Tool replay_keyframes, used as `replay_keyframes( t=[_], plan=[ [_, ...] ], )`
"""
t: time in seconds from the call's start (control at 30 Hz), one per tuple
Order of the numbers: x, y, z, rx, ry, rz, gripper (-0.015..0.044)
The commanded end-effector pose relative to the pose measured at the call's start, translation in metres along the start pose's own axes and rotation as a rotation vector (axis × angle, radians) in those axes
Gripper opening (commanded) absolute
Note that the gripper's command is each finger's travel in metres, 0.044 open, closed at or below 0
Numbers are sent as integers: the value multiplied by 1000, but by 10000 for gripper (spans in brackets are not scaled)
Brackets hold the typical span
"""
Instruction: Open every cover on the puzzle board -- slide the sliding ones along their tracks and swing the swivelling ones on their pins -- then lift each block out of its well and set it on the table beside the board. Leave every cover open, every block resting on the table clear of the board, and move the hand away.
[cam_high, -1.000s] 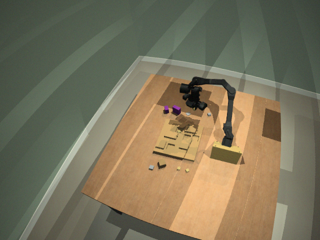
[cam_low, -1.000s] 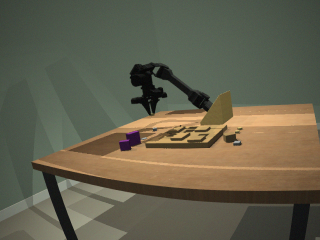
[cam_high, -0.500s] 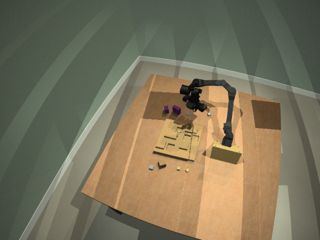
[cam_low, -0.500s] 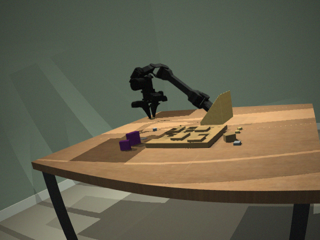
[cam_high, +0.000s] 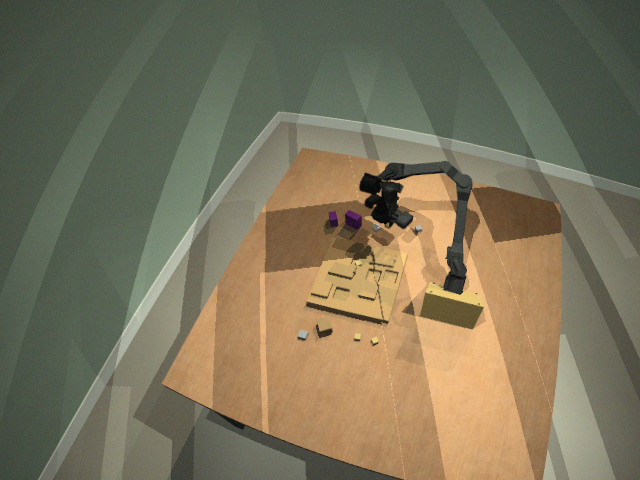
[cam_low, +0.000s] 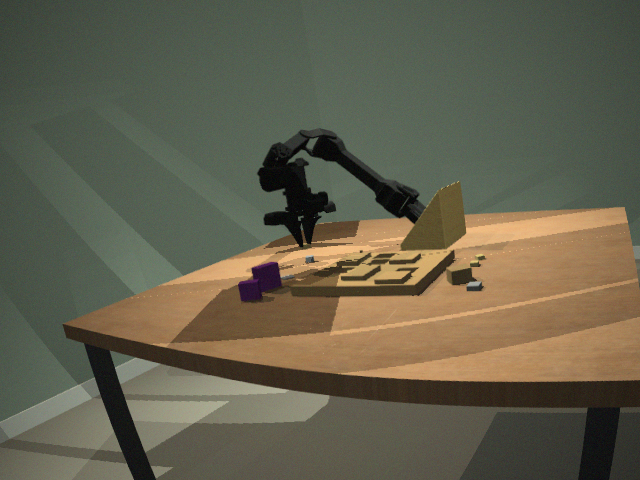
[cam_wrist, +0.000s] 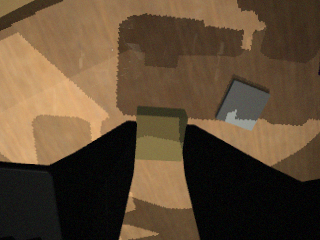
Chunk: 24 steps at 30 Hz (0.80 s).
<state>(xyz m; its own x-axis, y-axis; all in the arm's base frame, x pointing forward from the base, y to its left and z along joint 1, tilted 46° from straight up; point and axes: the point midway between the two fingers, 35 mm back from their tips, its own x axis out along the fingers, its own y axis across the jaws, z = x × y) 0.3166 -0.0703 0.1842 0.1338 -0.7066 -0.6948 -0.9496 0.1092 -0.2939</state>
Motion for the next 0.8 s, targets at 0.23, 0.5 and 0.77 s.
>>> replay_keyframes(
  t=[0.23,0.5,0.77],
  plan=[
    [18,1,0,-2,-2,4,80],
    [31,1,-1,-1,0,3,80],
    [43,2,-2,-1,2,2,80]
  ],
)
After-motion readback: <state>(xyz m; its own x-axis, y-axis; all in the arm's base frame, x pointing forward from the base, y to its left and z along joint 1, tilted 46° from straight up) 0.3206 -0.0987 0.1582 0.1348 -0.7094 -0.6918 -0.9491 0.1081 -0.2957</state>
